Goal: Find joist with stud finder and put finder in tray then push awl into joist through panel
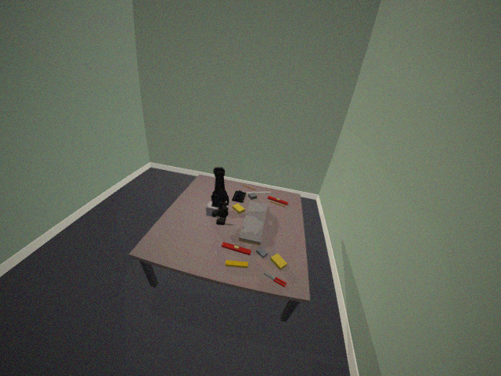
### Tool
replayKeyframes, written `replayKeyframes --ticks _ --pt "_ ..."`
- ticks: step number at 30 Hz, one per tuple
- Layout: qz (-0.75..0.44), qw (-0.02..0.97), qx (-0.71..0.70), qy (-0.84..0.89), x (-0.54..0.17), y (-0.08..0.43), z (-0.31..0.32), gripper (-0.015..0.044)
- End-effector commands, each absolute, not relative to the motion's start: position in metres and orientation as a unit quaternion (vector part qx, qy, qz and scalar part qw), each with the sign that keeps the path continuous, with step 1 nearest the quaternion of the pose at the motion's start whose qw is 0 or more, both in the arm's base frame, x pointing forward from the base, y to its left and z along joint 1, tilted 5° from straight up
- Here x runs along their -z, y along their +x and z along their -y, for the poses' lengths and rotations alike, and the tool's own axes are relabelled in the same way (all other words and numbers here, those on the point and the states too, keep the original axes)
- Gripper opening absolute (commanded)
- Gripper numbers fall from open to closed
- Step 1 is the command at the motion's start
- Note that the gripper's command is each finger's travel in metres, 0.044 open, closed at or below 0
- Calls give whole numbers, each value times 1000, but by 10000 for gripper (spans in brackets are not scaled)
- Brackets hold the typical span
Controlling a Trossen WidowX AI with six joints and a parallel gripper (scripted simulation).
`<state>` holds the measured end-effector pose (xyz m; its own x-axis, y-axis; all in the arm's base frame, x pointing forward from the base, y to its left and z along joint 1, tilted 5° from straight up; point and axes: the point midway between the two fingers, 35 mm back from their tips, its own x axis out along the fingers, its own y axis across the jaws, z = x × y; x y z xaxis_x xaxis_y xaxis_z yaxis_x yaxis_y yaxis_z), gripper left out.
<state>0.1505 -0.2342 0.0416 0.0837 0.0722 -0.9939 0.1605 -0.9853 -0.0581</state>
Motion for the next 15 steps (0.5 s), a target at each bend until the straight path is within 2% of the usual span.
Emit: replayKeyframes --ticks 1,5,15 --pt "-81 39 671 736 -51 150 234 0" --pt "-92 95 660 739 -49 156 237 0" --pt "-132 341 602 710 -52 182 248 0"
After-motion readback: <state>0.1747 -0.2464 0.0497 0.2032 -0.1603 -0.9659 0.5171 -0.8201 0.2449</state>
